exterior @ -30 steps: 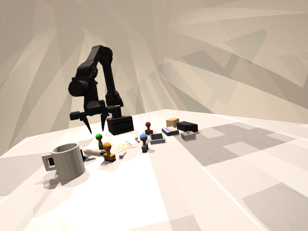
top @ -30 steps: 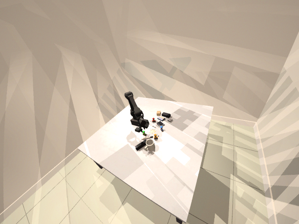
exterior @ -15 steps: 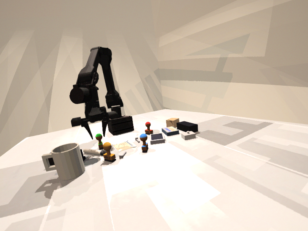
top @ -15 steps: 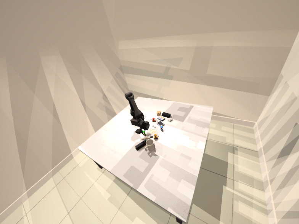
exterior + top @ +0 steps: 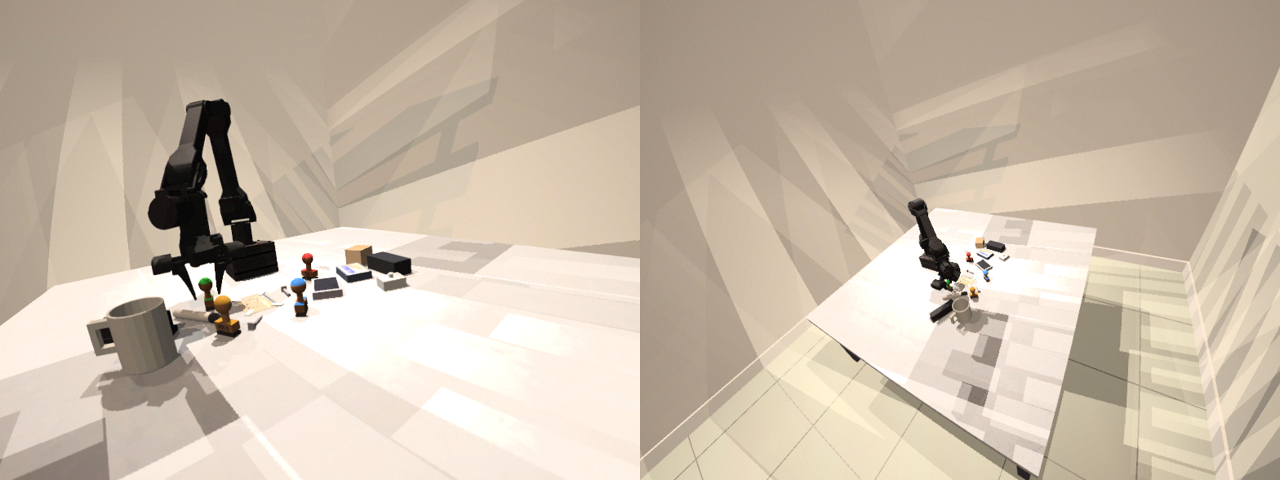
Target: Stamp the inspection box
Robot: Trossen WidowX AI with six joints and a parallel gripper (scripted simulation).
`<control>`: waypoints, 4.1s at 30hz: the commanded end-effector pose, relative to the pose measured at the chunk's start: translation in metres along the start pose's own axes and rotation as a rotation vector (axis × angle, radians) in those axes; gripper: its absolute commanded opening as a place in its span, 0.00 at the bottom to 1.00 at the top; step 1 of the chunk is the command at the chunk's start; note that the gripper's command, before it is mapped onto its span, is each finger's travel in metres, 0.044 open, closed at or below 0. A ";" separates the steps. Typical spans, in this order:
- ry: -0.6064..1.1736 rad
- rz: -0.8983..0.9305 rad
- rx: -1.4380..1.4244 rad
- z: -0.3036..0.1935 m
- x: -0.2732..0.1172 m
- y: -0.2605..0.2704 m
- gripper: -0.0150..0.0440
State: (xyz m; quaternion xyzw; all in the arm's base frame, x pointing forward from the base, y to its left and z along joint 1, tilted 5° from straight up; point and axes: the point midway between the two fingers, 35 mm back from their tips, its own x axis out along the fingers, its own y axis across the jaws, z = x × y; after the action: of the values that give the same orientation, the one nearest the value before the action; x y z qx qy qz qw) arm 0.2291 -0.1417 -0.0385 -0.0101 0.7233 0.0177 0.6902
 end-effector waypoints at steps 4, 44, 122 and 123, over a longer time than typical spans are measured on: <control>0.001 0.001 0.000 0.000 0.002 0.000 0.60; 0.001 -0.002 0.000 0.001 -0.011 -0.001 0.25; 0.003 -0.011 0.000 0.001 -0.049 -0.001 0.25; 0.003 -0.011 0.000 0.001 -0.049 -0.001 0.25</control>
State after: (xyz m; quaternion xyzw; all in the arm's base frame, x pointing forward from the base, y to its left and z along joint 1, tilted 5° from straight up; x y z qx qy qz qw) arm 0.2322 -0.1418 0.0063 -0.0120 0.7258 0.0188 0.6875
